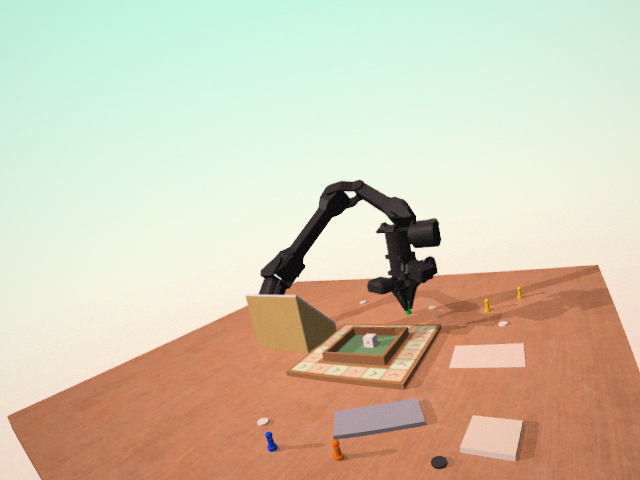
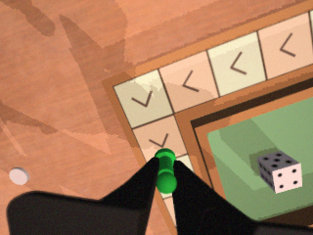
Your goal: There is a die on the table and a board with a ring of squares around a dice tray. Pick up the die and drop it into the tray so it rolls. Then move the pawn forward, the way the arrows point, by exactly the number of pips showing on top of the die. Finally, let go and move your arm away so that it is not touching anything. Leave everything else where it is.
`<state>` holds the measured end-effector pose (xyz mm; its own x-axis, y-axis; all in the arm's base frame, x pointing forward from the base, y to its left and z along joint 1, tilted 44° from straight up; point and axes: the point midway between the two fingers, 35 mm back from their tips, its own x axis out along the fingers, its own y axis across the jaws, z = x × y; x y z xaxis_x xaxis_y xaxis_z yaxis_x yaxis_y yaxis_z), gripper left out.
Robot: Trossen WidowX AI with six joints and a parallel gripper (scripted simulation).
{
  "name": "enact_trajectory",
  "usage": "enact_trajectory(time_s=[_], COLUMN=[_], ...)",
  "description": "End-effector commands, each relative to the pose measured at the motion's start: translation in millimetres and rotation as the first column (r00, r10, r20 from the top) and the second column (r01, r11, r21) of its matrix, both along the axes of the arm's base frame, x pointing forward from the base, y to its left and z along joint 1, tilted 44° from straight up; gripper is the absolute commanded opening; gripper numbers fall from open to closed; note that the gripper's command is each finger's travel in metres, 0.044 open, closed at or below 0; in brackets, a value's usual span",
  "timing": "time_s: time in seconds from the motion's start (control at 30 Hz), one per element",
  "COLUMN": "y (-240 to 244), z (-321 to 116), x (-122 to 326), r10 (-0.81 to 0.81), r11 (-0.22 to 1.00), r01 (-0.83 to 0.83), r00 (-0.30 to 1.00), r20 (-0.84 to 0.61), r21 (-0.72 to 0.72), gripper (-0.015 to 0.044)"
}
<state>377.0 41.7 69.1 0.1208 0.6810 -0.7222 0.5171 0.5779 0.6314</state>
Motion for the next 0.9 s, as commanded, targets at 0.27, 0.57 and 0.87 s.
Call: enact_trajectory(time_s=[0.27, 0.57, 0.87], y=[-48, -42, -29], z=[61, 57, 50], x=[-14, -26, -51], r10=[0.0, 0.088, 0.268], r11=[1.0, 0.996, 0.963], r01=[0.0, -0.087, -0.256], r00=[1.0, 0.992, 0.933], r20=[0.011, 0.087, 0.241], r21=[0.0, -0.023, -0.083], gripper=[0.0, 0.0, 0.0])
